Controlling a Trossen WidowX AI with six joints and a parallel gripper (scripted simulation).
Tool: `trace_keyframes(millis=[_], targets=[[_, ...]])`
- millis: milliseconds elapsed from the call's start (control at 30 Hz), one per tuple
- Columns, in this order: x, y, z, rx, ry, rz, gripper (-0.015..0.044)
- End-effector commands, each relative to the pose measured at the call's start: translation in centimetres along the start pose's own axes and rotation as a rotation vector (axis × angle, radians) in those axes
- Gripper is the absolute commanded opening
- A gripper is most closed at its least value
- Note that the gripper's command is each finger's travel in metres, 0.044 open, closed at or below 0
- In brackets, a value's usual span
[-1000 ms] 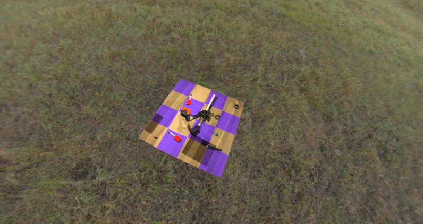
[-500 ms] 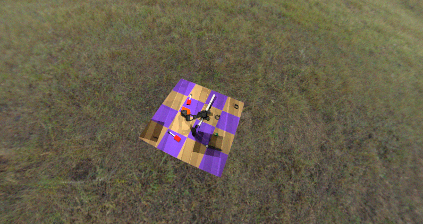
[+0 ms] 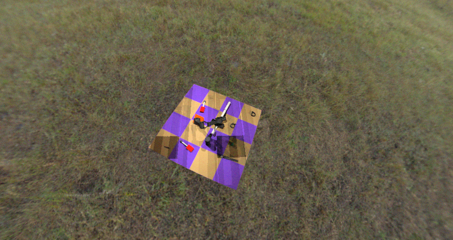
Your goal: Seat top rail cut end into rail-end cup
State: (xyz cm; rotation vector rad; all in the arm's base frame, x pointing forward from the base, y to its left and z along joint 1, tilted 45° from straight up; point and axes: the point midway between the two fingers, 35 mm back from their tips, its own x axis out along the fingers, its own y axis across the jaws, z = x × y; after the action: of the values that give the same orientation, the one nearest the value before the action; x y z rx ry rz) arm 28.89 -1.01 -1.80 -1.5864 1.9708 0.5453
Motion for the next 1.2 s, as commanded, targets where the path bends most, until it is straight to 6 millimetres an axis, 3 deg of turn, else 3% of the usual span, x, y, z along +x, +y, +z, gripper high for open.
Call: trace_keyframes(millis=[0, 400, 1167], targets=[[-1.3, -0.1, -0.6, -0.001, 0.052, -0.008, 0.0], [-5.4, -0.2, -2.7, 0.0, 0.213, -0.028, 0.0], [-5.4, -0.2, -2.6, -0.001, 0.195, -0.017, 0.0]])
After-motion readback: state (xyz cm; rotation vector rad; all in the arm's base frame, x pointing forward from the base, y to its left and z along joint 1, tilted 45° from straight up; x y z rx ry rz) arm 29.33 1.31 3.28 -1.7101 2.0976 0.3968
